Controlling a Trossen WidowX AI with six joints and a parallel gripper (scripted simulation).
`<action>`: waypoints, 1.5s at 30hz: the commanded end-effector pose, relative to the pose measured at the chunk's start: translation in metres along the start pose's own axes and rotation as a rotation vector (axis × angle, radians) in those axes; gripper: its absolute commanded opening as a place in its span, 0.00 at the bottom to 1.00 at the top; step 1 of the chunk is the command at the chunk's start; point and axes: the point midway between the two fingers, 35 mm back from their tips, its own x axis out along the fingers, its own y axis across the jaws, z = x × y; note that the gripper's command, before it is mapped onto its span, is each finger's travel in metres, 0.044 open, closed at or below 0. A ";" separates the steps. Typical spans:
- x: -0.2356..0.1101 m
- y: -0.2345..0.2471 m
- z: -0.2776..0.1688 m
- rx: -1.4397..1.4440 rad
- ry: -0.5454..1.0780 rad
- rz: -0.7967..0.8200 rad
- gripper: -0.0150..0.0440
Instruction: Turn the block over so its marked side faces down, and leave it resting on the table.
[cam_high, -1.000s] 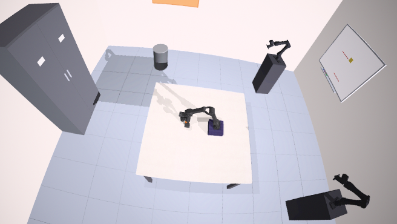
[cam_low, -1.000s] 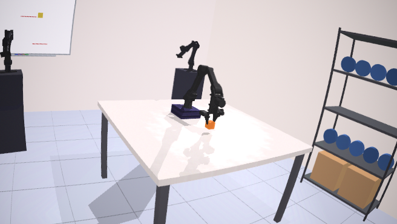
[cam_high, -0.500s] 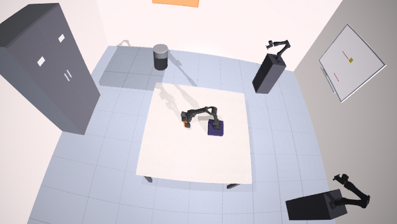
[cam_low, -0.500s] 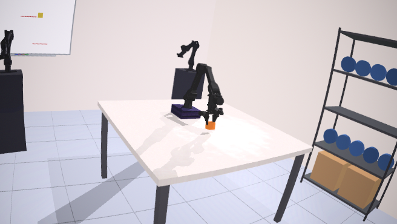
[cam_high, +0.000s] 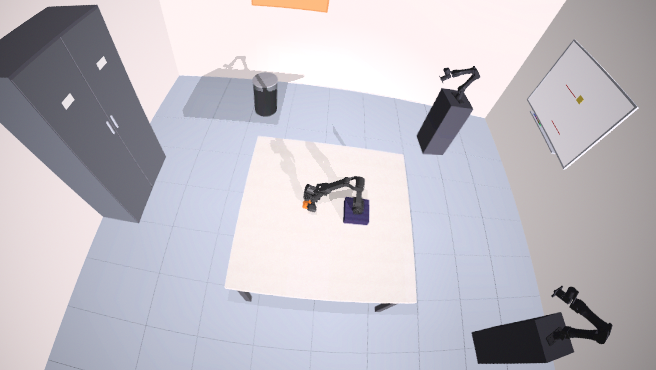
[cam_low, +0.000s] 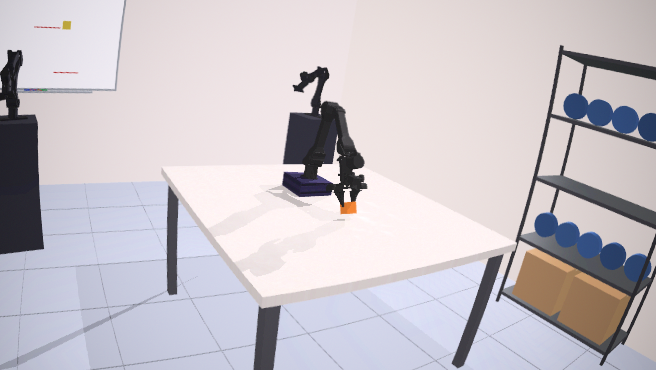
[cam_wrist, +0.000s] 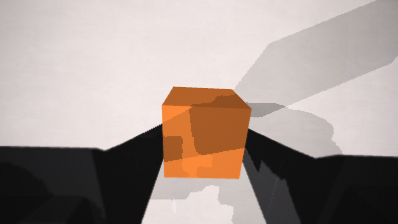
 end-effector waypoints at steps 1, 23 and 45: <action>-0.004 0.001 0.001 0.004 -0.083 0.005 0.25; 0.019 -0.001 0.001 0.009 -0.284 0.004 0.25; 0.028 0.001 -0.011 0.007 -0.592 0.004 0.25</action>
